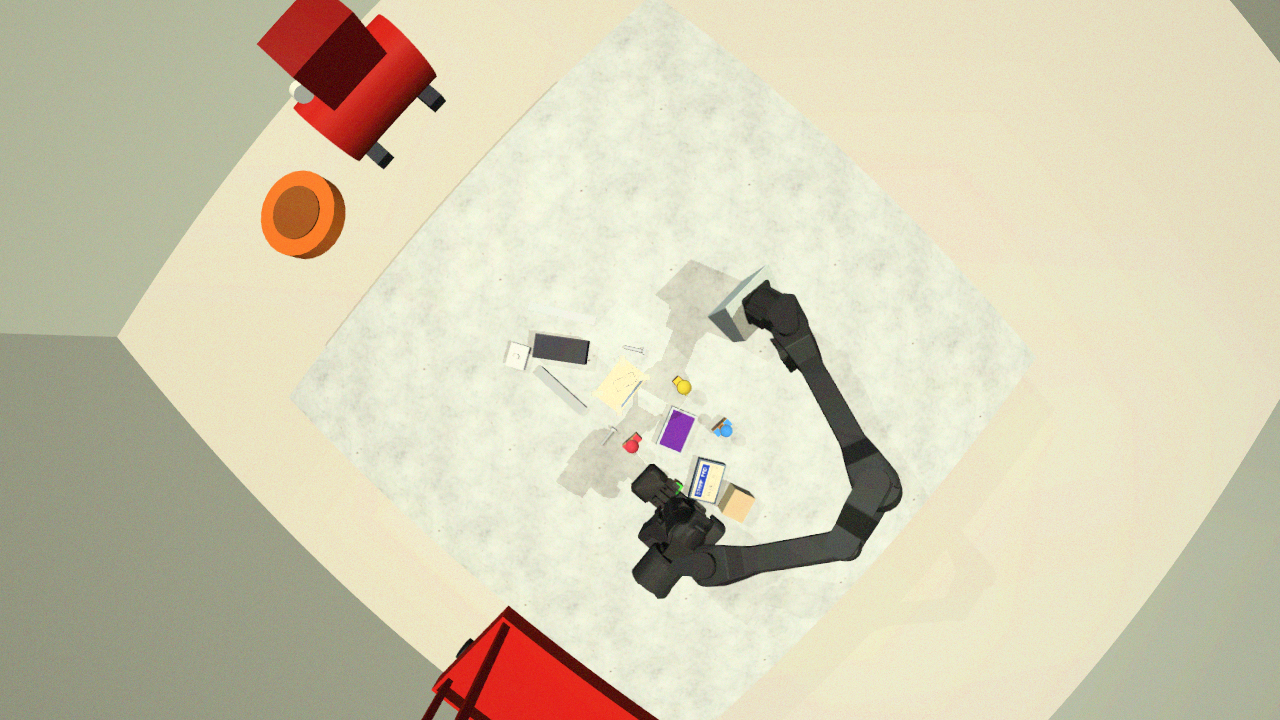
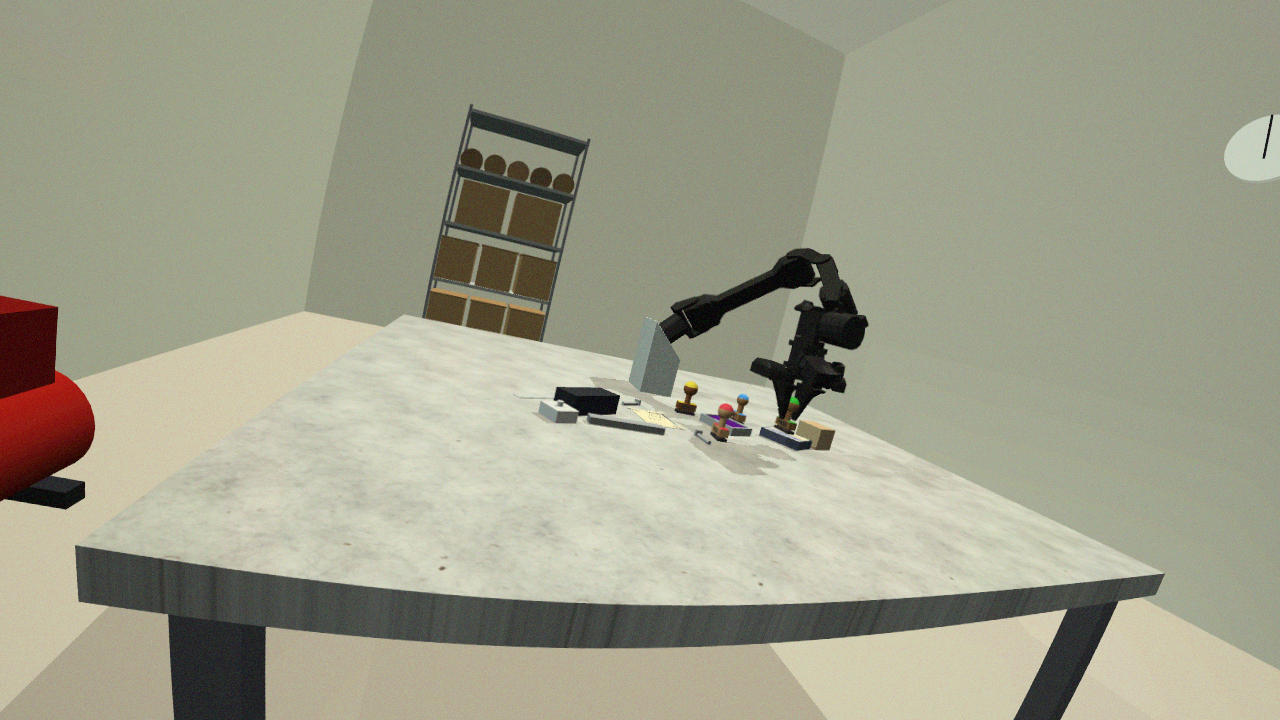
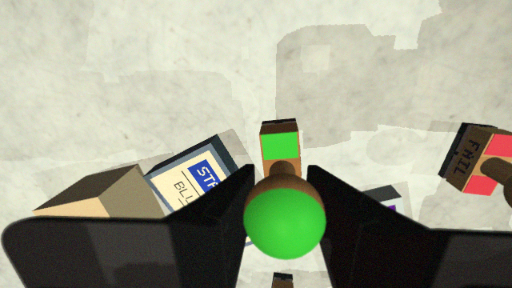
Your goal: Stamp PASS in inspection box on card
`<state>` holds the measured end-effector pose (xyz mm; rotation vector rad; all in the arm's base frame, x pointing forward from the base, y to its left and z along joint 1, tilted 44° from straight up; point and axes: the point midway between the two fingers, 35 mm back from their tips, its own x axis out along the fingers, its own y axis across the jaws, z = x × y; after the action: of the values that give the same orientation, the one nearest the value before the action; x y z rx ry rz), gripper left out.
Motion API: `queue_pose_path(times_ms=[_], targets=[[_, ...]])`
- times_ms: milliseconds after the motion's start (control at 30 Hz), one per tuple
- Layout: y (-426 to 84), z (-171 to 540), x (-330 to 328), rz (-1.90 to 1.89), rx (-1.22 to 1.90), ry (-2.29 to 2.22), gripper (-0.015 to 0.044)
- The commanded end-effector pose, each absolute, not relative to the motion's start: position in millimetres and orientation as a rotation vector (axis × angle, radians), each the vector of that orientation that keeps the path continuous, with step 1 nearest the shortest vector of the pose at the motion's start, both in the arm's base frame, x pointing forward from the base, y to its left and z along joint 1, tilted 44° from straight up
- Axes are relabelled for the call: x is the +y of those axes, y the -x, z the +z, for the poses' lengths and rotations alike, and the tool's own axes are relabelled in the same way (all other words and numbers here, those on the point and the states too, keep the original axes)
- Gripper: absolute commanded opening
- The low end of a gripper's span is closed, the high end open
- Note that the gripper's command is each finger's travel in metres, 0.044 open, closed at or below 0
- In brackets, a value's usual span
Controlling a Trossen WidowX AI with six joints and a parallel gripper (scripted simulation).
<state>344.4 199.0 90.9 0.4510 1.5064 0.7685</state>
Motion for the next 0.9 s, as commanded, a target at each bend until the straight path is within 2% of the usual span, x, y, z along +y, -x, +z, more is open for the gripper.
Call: queue_pose_path(times_ms=[0,867], targets=[[-345.1,93.6,197.4,0.776,1.501,-0.451,0.0],[-346.1,102.5,188.2,0.779,1.501,-0.454,0.0]])
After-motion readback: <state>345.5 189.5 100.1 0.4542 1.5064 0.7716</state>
